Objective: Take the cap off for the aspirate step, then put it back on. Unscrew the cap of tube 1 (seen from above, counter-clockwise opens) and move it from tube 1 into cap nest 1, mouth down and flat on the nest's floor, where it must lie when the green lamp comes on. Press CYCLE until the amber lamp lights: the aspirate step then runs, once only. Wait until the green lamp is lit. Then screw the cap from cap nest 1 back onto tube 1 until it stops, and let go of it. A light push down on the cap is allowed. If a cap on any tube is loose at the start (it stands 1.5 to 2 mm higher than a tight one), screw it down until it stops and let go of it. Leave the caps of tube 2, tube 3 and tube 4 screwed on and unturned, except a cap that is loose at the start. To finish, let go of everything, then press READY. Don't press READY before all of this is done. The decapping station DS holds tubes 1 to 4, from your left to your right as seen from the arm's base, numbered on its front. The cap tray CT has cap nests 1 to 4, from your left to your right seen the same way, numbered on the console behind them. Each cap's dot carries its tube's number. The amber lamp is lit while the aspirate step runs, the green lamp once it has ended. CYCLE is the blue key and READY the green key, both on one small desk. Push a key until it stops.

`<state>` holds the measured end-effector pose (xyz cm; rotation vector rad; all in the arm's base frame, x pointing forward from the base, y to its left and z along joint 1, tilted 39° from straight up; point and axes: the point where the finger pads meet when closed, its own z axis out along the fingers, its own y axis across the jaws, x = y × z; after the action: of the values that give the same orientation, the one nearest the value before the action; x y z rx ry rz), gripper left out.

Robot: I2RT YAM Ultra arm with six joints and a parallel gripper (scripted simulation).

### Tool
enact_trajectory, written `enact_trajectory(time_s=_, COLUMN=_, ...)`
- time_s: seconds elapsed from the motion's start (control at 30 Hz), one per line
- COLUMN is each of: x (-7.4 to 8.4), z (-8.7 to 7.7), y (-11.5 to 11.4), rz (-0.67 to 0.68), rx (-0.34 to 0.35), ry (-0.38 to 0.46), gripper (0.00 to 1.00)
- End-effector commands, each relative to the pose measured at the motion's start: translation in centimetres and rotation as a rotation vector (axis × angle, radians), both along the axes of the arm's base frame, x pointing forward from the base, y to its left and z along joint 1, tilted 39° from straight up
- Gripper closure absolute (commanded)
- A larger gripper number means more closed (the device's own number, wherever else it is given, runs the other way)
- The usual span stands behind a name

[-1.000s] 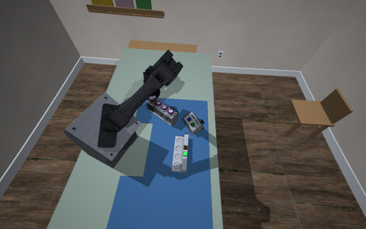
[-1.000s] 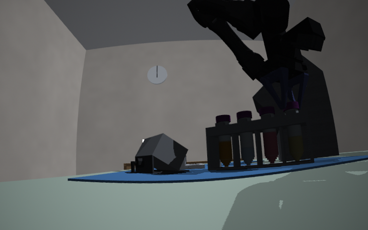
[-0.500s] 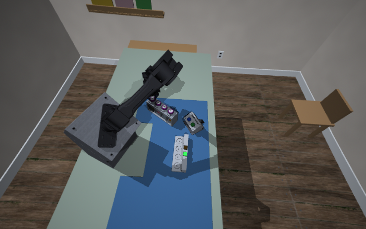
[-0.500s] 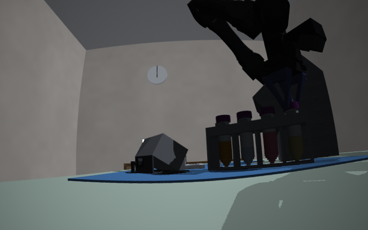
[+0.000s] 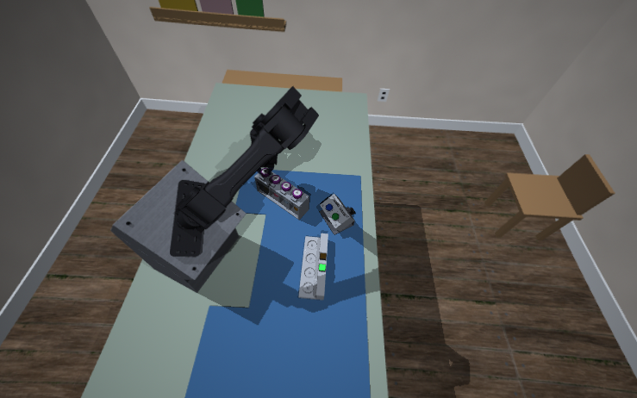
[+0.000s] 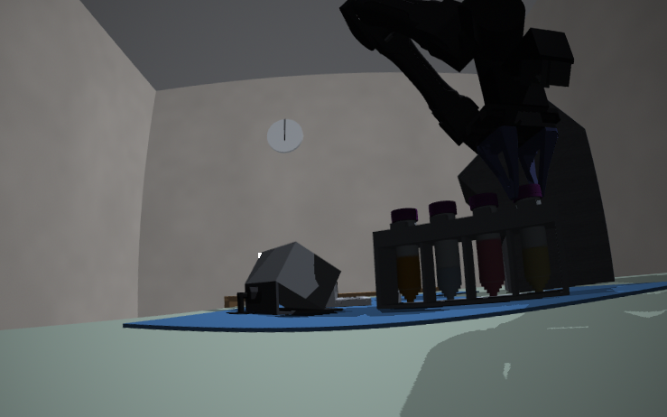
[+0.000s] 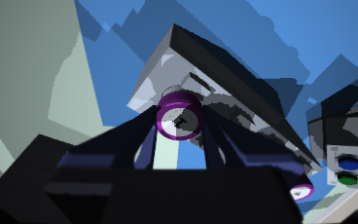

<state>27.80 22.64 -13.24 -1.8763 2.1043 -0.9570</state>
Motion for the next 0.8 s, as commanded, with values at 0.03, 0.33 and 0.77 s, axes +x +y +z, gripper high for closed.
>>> enact_trajectory(time_s=0.03, x=-0.03, z=0.21, y=0.42, rz=-0.164, rx=0.123, ry=-0.081, gripper=1.00)
enact_trajectory(time_s=0.33, x=-0.01, z=0.18, y=0.41, rz=-0.516, rx=0.357, ry=-0.235, gripper=1.00)
enact_trajectory(time_s=0.77, x=0.01, z=0.15, y=0.39, rz=-0.946, rx=0.643, ry=-0.424, gripper=1.00)
